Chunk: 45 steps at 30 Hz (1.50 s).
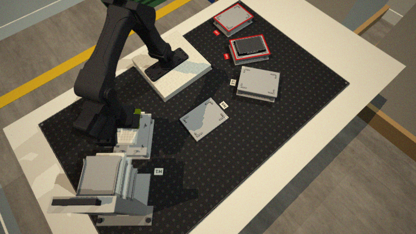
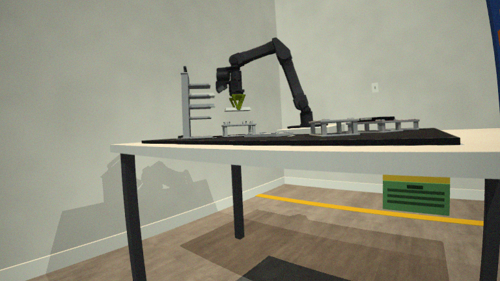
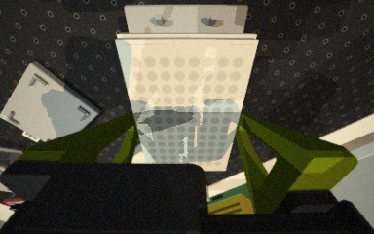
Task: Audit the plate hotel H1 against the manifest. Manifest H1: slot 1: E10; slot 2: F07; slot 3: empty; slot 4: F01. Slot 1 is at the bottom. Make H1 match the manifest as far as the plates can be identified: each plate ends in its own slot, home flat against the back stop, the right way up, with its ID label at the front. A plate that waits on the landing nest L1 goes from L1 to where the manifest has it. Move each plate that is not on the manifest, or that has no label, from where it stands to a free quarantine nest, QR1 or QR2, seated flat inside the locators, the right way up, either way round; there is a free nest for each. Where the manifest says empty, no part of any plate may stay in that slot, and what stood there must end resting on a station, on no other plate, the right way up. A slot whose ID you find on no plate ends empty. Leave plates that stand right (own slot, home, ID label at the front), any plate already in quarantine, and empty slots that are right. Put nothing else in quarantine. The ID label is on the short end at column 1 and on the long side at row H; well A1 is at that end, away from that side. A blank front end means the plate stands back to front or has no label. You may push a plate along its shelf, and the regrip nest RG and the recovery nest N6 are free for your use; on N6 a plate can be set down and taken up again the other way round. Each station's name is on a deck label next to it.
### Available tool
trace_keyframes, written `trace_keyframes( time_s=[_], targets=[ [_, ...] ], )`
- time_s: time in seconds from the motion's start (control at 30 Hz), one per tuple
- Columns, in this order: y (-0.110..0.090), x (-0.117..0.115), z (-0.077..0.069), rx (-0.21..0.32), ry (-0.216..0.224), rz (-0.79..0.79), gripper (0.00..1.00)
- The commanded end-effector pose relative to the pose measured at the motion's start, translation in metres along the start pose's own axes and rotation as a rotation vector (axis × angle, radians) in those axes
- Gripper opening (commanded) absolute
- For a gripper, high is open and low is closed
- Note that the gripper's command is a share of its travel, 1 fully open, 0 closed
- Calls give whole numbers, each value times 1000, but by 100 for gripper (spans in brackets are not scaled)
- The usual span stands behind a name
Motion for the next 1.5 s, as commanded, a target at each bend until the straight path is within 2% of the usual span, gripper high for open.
trace_keyframes(
  time_s=[0.0,1.47],
  targets=[
    [1,0,-4,-13,-1,0,86],
    [0,0,22,-13,-1,0,86]
  ],
)
Point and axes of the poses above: the point where the finger pads meet when closed, its own z axis out along the fingers, its own x axis across the jaws, y = z × x, the point moved 4 cm from there along -z, back along the fingers, and after that the axes turned 14 degrees about z, right-handed, at the moved point
